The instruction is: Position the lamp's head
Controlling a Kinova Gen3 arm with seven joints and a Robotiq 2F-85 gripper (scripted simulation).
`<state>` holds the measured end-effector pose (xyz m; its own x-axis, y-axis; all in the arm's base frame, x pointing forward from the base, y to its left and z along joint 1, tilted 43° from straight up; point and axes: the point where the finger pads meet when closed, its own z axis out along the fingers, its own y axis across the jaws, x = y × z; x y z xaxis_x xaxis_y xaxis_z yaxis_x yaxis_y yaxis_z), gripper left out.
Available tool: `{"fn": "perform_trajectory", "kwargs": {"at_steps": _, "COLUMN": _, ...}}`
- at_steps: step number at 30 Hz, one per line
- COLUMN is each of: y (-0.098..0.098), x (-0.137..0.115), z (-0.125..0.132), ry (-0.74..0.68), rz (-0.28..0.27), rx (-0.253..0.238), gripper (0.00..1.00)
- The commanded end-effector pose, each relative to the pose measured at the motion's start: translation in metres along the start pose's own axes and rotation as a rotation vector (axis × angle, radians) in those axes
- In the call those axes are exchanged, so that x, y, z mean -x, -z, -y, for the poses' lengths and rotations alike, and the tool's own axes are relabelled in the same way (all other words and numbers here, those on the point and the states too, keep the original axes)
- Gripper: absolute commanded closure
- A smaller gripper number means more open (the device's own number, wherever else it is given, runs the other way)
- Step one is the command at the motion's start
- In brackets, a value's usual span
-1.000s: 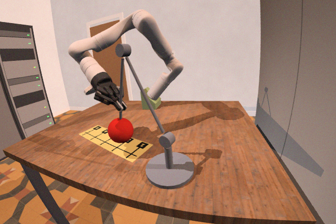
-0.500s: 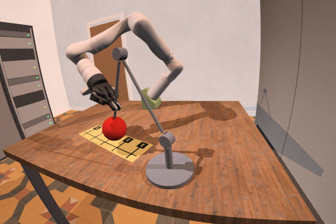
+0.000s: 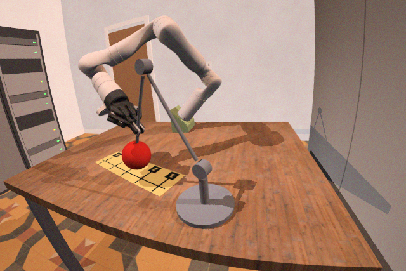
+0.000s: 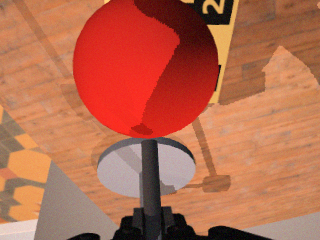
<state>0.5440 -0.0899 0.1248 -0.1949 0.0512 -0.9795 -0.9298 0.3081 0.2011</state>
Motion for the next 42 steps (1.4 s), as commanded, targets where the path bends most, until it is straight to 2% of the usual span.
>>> {"fn": "perform_trajectory", "kwargs": {"at_steps": 1, "y": 0.0063, "x": -0.0026, "z": 0.0015, "ry": -0.002, "rz": -0.003, "rx": -0.011, "gripper": 1.0}}
{"fn": "perform_trajectory", "kwargs": {"at_steps": 3, "y": 0.0063, "x": -0.0026, "z": 0.0015, "ry": -0.002, "rz": -0.003, "rx": -0.011, "gripper": 1.0}}
{"fn": "perform_trajectory", "kwargs": {"at_steps": 4, "y": 0.006, "x": -0.0025, "z": 0.0014, "ry": -0.002, "rz": -0.002, "rx": -0.011, "gripper": 0.0}}
{"fn": "perform_trajectory", "kwargs": {"at_steps": 42, "y": 0.002, "x": -0.0001, "z": 0.0004, "ry": 0.001, "rz": 0.0, "rx": -0.003, "gripper": 0.0}}
